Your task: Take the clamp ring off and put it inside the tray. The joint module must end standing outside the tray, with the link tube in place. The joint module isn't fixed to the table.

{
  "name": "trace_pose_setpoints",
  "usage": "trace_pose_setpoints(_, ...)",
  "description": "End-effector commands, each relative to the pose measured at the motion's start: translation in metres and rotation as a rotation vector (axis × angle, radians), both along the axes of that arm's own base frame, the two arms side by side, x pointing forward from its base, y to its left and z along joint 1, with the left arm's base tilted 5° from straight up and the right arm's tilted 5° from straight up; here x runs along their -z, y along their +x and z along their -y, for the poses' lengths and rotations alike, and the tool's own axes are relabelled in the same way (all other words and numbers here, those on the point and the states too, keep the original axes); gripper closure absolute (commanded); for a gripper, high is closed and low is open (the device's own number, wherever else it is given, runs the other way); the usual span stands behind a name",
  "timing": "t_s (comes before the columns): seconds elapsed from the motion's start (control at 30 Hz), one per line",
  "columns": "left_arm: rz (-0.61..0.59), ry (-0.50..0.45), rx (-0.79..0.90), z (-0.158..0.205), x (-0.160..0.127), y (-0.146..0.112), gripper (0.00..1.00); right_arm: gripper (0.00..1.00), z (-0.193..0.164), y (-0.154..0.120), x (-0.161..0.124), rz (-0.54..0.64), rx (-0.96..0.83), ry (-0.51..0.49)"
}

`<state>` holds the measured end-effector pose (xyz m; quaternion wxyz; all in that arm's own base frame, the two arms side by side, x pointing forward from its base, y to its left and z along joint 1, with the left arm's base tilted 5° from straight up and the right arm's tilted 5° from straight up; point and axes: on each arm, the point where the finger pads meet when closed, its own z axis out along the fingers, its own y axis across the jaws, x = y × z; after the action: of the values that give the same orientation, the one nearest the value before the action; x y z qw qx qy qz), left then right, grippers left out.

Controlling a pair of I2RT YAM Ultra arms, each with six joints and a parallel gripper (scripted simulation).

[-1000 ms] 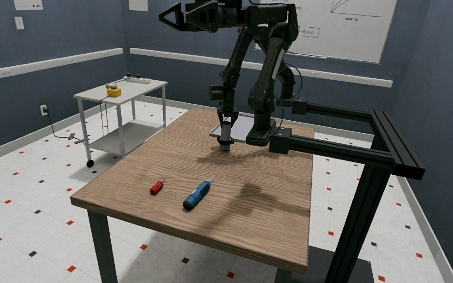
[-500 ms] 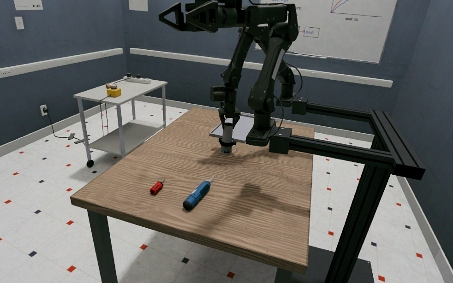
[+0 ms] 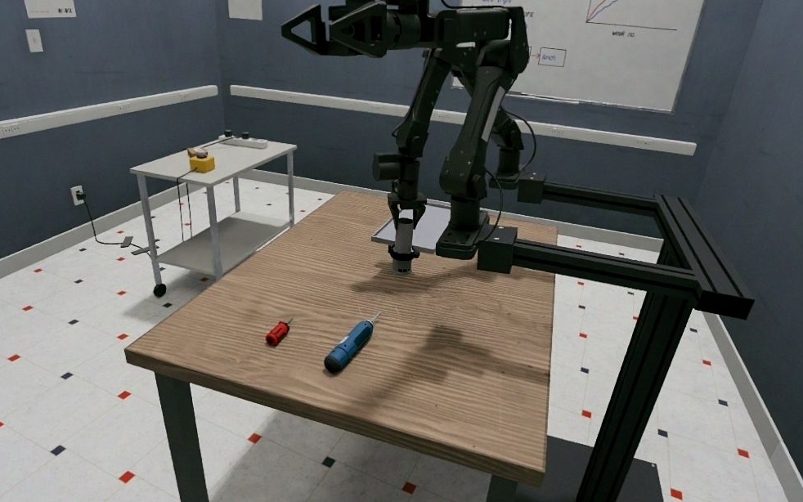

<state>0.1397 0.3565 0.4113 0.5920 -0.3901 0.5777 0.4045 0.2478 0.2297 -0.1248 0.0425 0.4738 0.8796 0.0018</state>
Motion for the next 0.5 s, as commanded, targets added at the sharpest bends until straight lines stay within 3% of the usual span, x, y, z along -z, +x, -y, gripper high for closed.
trace_pose_setpoints(0.0, 0.01, -0.009, -0.013, 0.0018, -0.0089, -0.0046, 0.0, 0.52, -0.0045, -0.0063, -0.0021, -0.01, -0.006, 0.003)
trace_pose_setpoints(0.47, 0.01, -0.009, -0.013, 0.0018, -0.0089, -0.0046, 0.0, 0.52, -0.0055, -0.0057, -0.003, -0.005, -0.006, 0.004)
